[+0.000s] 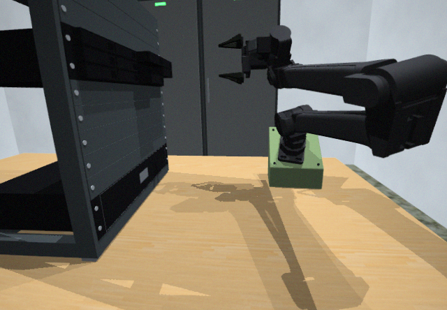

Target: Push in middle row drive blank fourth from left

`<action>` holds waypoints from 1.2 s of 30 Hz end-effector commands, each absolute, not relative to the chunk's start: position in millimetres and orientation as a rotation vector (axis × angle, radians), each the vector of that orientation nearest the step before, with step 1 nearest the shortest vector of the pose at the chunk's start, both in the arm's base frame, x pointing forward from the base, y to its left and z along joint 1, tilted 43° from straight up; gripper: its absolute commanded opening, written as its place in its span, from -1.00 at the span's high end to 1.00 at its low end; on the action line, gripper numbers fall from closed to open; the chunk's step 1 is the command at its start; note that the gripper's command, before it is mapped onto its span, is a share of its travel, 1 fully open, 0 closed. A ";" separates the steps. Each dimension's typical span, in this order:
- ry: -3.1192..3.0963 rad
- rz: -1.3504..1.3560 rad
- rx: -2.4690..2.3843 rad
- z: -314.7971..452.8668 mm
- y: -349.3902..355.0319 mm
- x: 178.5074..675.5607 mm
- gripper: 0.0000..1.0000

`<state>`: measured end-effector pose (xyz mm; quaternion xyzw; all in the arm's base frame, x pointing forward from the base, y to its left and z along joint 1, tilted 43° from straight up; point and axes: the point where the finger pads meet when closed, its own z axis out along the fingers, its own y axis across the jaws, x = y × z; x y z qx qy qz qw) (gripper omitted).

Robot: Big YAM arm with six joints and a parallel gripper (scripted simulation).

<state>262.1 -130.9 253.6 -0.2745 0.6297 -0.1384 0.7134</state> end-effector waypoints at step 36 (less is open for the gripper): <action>1.295 -0.495 -0.768 248.7 -106.7 243.2 -1.00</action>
